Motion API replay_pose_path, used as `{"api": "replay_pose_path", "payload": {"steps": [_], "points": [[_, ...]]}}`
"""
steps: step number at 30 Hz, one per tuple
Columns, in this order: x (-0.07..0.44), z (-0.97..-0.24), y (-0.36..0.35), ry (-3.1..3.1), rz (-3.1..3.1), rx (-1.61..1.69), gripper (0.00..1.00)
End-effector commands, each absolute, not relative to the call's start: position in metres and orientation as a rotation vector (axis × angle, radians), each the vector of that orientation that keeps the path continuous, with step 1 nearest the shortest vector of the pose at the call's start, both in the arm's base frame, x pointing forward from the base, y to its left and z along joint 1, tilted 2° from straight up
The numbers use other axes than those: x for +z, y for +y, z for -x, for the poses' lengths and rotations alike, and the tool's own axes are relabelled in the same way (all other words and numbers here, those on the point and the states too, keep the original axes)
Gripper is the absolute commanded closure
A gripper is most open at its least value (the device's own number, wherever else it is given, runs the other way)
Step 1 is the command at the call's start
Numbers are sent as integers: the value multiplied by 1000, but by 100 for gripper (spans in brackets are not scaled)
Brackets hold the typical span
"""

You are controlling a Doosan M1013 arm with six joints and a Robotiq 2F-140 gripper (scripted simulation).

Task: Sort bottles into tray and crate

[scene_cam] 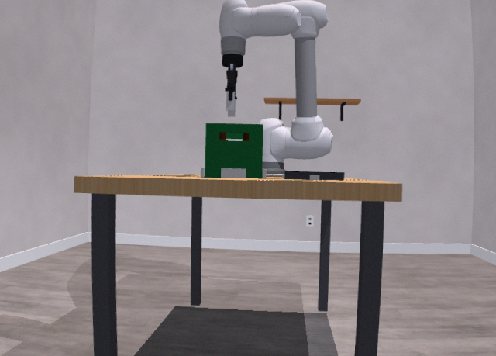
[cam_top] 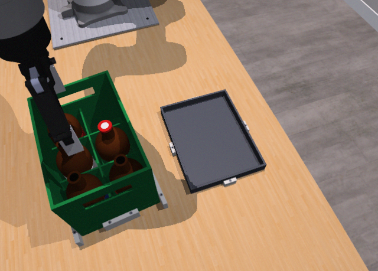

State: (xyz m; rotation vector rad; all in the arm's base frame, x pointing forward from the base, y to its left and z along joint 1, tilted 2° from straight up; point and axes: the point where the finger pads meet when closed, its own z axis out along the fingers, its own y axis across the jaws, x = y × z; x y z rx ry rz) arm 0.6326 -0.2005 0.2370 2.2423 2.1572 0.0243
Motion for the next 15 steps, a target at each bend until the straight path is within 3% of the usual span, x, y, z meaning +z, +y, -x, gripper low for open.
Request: {"api": "replay_pose_path", "payload": {"steps": [1, 15], "points": [[237, -632, -211, 2162, -2240, 26, 0], [236, -628, -243, 2160, -2241, 25, 0]]}}
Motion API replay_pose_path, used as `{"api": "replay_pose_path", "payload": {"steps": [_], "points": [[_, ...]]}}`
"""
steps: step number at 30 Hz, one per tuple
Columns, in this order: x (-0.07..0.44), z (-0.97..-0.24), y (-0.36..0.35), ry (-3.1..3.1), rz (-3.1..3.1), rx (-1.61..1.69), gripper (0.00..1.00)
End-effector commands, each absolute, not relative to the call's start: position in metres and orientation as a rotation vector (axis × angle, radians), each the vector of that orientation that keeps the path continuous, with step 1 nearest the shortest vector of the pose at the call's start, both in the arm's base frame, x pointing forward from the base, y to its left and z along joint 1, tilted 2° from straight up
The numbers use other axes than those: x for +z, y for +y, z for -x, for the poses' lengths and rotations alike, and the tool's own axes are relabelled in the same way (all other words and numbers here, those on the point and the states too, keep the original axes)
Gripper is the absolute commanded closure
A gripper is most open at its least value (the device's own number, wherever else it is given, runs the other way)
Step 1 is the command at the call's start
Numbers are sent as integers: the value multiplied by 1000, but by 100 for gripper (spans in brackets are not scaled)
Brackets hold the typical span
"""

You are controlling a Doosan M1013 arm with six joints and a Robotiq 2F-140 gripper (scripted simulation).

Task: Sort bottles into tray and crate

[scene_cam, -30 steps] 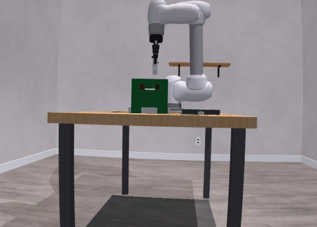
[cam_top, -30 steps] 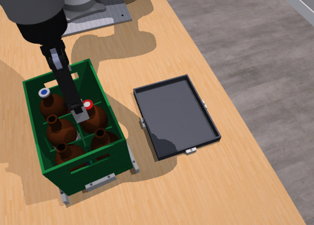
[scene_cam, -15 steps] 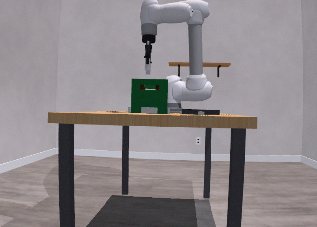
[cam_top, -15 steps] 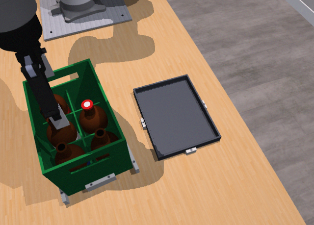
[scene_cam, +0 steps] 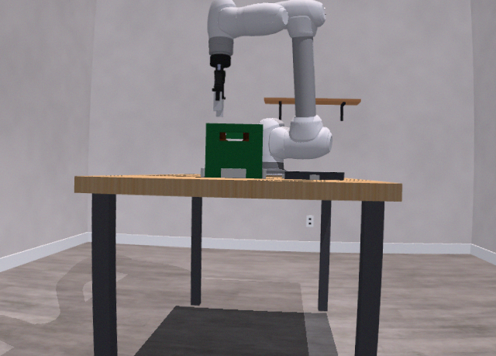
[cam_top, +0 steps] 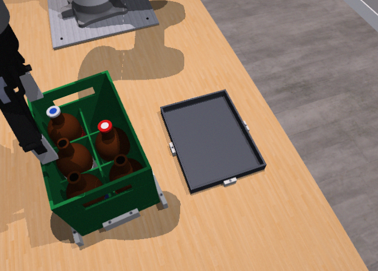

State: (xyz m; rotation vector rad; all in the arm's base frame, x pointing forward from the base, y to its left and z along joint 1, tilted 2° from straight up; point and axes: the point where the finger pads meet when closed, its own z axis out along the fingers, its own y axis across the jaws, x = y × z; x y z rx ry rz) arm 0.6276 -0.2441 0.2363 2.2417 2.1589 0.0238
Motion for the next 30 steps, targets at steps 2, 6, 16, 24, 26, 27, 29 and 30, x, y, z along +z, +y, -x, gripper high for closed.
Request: {"api": "replay_pose_path", "payload": {"steps": [2, 6, 16, 24, 26, 27, 29, 30], "points": [[236, -628, -244, 2161, -2241, 25, 0], [236, -628, -246, 2164, -2241, 27, 0], [236, -629, -250, 2169, -2242, 31, 0], [236, -628, -250, 2160, -2241, 24, 0], [236, -628, -250, 2160, -2241, 24, 0], [236, -628, -250, 2160, -2241, 24, 0], [236, -628, -250, 2160, -2241, 24, 0], [236, -628, -250, 2160, -2241, 24, 0]]}}
